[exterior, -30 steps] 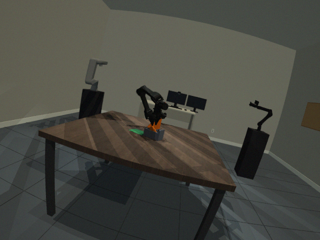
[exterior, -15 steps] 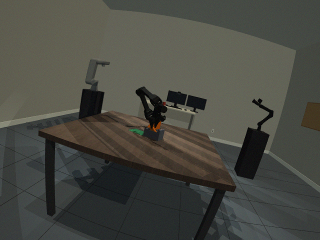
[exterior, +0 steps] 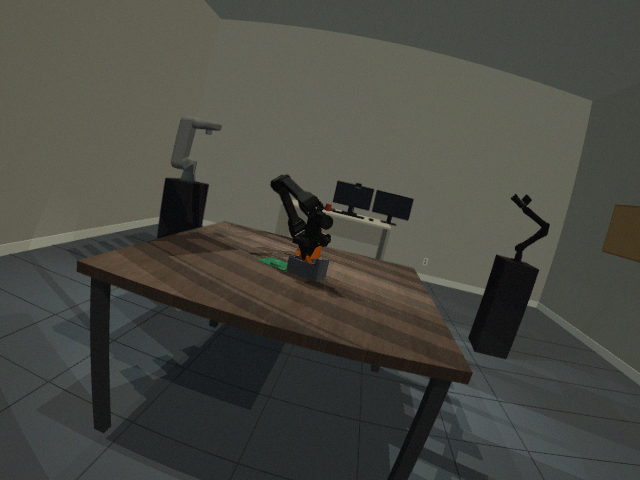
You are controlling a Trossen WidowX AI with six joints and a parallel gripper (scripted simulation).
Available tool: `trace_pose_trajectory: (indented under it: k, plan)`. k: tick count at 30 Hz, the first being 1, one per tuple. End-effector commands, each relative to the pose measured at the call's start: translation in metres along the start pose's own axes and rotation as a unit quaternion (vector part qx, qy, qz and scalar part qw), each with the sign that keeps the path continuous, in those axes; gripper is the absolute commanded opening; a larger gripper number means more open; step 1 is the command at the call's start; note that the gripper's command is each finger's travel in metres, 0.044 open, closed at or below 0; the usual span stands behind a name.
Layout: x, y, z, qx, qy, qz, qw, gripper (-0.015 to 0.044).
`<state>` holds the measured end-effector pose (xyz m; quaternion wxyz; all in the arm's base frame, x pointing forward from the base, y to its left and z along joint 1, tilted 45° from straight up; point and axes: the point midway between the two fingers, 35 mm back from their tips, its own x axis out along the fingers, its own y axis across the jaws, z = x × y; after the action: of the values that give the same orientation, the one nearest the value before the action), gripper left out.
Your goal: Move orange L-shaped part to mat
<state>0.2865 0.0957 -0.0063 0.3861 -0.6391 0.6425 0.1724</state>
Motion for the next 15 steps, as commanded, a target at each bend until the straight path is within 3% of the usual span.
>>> trace_pose_trajectory:
  k: [1, 9, 12, 15]
  plan:
    - [-0.0002, -0.0001, 0.0000, 0.001, 0.000, 0.000, 1.000, 0.0135]
    - [-0.0002, -0.0001, 0.0000, 0.001, 0.000, 0.000, 1.000, 0.0082]
    - [-0.0002, -0.0001, 0.0000, 0.001, 0.000, 0.000, 1.000, 0.0003]
    - [-0.0002, -0.0001, 0.0000, 0.001, 0.000, 0.000, 1.000, 0.0000]
